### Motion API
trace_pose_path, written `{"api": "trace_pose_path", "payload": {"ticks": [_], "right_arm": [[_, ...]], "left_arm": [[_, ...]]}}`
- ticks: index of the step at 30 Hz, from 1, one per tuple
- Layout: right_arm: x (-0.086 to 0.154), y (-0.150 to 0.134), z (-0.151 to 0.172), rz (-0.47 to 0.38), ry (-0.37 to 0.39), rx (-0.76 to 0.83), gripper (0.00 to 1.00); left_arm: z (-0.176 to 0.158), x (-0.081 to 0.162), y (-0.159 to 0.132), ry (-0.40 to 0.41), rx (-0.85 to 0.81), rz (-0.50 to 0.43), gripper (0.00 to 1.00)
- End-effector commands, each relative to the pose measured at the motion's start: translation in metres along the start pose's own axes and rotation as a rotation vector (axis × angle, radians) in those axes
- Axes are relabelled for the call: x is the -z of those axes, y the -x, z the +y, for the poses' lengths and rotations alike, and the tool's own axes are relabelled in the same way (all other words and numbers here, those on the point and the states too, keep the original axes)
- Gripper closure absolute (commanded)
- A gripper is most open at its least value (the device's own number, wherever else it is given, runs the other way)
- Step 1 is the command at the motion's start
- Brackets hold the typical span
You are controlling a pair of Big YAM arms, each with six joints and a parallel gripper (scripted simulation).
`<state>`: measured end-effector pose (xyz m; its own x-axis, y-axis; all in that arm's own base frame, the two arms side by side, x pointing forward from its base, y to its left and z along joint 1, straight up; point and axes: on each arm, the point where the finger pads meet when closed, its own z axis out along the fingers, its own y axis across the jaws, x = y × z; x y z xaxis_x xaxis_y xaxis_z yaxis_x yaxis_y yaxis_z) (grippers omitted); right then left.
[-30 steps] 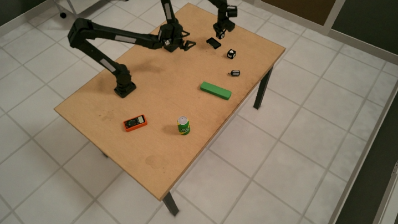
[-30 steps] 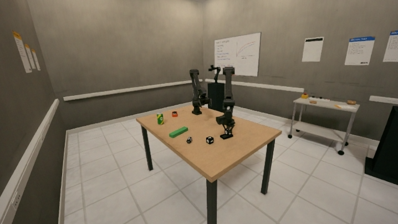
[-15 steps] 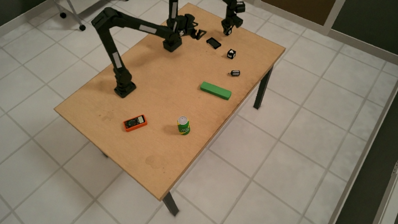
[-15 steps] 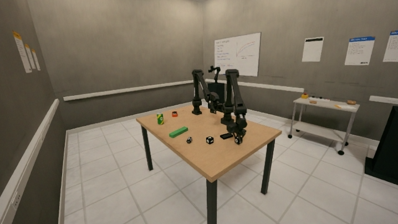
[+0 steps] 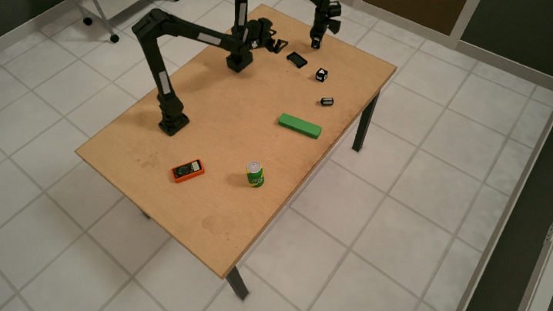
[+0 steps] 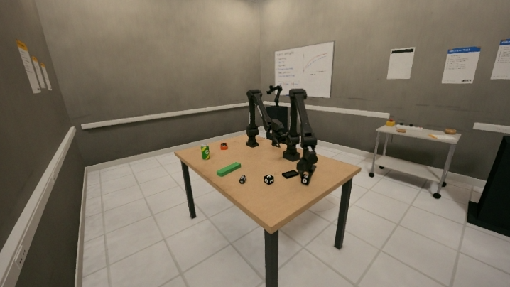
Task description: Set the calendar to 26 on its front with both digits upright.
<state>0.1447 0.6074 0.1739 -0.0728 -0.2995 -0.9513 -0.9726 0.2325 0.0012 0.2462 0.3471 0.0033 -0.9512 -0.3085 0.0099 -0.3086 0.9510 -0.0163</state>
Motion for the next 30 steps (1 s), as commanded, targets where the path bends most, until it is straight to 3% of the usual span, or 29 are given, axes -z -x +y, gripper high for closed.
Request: {"api": "trace_pose_path", "payload": {"ticks": [1, 10, 12, 25, 30], "right_arm": [[-0.0162, 0.0286, -0.0023, -0.063, -0.003, 0.006, 0.00], [-0.0162, 0.0286, -0.0023, -0.063, -0.003, 0.006, 0.00], [-0.0162, 0.0286, -0.0023, -0.063, -0.003, 0.006, 0.00], [-0.0082, 0.0211, -0.0024, -0.043, -0.003, 0.000, 0.00], [-0.0082, 0.0211, -0.0024, -0.043, -0.003, 0.000, 0.00]], "left_arm": [[0.0078, -0.0037, 0.0086, 0.012, 0.249, -0.008, 0.60], [0.0094, 0.0043, 0.0103, 0.017, 0.620, -0.030, 0.60], [0.0094, 0.0043, 0.0103, 0.017, 0.620, -0.030, 0.60], [0.0095, 0.0043, 0.0103, 0.008, 1.185, -0.039, 0.60], [0.0093, 0.0043, 0.0103, 0.006, 1.280, -0.040, 0.60]]}}
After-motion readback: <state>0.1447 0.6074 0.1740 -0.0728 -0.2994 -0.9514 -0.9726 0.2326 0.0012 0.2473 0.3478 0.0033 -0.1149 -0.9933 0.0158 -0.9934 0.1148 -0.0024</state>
